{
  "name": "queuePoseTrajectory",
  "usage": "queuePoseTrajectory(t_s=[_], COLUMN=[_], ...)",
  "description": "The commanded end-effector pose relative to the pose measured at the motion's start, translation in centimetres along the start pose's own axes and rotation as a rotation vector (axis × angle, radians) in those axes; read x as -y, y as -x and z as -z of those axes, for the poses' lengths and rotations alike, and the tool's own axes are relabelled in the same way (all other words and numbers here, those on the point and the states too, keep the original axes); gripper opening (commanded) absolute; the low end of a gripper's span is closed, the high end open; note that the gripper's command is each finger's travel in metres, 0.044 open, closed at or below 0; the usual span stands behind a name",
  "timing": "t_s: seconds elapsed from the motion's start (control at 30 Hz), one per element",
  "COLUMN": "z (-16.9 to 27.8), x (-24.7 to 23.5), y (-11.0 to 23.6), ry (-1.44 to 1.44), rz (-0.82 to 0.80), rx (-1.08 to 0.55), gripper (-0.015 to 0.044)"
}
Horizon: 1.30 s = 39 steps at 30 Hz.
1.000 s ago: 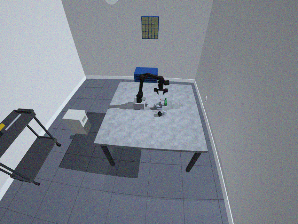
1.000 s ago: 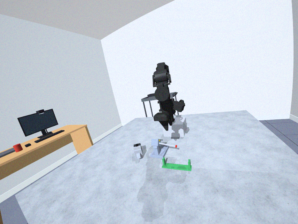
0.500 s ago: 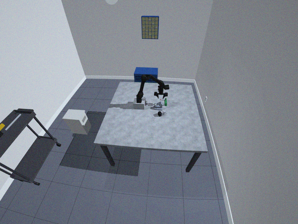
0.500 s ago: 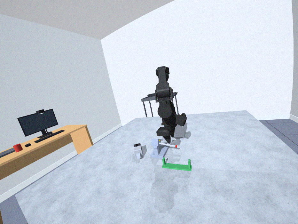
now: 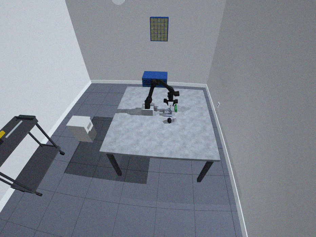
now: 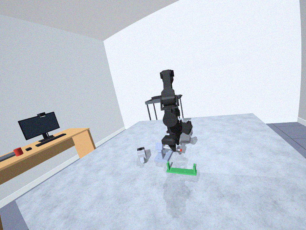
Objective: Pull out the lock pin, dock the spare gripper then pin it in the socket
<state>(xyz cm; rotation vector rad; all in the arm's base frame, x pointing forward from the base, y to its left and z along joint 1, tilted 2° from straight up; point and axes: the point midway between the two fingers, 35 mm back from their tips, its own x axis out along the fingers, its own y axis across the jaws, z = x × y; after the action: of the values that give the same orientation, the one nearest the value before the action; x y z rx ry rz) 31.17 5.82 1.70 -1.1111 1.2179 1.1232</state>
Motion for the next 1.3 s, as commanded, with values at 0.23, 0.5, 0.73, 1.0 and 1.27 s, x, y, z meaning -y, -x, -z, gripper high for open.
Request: queuePoseTrajectory(t_s=[0.23, 0.5, 0.73, 1.0, 1.27], z=[0.0, 0.0, 0.0, 0.0, 0.0], x=[-0.1, -0.2, -0.2, -0.2, -0.2], y=[-1.9, -3.2, -3.6, -3.6, -3.6], ry=[-0.003, -0.003, -0.003, -0.003, -0.003], rz=[-0.009, -0.009, -0.009, -0.009, -0.009], rx=[0.003, 0.003, 0.003, 0.003, 0.003], gripper=[0.0300, 0.0300, 0.0300, 0.0116, 0.0000])
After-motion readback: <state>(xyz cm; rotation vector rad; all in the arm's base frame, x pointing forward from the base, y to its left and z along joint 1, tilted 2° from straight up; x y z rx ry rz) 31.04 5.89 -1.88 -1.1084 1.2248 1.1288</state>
